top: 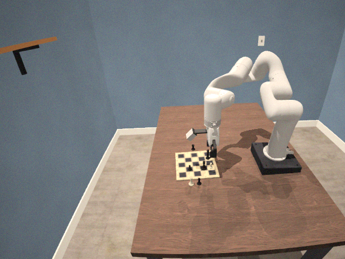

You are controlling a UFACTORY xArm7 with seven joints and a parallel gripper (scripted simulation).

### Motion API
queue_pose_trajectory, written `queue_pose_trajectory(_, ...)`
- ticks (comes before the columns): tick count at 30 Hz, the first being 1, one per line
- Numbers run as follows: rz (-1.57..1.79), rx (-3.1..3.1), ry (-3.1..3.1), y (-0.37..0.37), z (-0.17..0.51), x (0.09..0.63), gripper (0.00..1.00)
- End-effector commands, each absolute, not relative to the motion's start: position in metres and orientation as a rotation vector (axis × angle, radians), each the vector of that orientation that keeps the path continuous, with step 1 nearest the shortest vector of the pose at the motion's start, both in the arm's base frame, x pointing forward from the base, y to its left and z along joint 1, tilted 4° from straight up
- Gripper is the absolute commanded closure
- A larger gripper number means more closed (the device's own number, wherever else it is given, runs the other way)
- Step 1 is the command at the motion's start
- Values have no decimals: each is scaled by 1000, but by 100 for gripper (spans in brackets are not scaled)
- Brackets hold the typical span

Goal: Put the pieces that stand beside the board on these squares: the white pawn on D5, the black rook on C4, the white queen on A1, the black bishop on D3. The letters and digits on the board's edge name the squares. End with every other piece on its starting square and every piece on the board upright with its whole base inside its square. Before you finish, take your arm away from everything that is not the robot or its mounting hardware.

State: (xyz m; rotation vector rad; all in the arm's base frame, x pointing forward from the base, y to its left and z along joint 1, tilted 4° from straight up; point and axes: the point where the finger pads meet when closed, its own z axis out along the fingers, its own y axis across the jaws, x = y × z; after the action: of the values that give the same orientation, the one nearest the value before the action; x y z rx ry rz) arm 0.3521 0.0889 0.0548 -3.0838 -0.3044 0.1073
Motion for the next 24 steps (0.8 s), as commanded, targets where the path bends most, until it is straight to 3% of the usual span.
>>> queue_pose_trajectory(1,109,-3091,-219,86,55,356,0)
queue_pose_trajectory(24,163,-2656,1672,-38,31,445,0)
